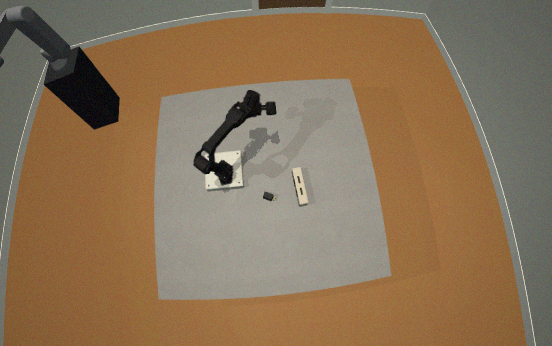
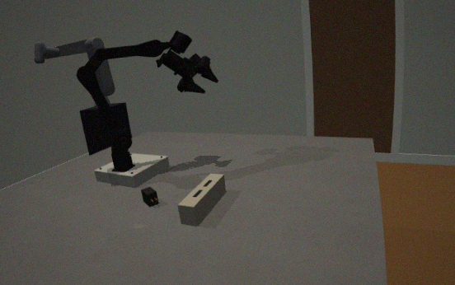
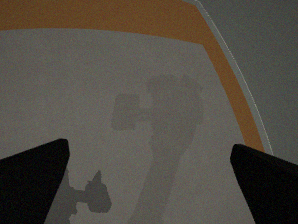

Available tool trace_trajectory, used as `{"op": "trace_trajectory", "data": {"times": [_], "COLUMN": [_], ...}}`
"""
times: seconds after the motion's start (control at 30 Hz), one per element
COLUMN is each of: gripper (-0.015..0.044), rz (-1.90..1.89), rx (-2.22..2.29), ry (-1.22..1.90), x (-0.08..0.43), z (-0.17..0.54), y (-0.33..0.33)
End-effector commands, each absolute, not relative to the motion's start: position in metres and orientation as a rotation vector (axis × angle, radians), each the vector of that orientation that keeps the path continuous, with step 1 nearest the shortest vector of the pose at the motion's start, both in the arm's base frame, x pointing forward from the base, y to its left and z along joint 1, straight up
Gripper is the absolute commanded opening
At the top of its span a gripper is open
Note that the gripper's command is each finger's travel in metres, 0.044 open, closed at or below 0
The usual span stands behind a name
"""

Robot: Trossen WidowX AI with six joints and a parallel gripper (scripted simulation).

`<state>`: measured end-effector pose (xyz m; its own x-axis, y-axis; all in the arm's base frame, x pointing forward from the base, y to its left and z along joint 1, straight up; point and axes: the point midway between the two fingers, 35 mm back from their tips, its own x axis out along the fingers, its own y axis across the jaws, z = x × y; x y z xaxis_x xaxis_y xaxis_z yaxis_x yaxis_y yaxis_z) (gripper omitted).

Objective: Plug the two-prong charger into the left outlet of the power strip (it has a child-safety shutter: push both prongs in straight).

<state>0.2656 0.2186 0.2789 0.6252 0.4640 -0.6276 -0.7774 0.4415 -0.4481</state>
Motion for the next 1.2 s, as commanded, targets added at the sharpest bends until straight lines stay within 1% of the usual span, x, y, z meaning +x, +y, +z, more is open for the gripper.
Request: {"op": "trace_trajectory", "data": {"times": [0.0, 0.6, 1.17], "gripper": [0.0440, 0.0440, 0.0440], "rz": [0.756, 0.556, 0.357], "rx": [-0.762, -0.631, -0.469], "ry": [0.537, 0.778, 0.988], "x": [0.278, 0.310, 0.321], "z": [0.261, 0.219, 0.181], "y": [0.203, 0.135, 0.066]}}
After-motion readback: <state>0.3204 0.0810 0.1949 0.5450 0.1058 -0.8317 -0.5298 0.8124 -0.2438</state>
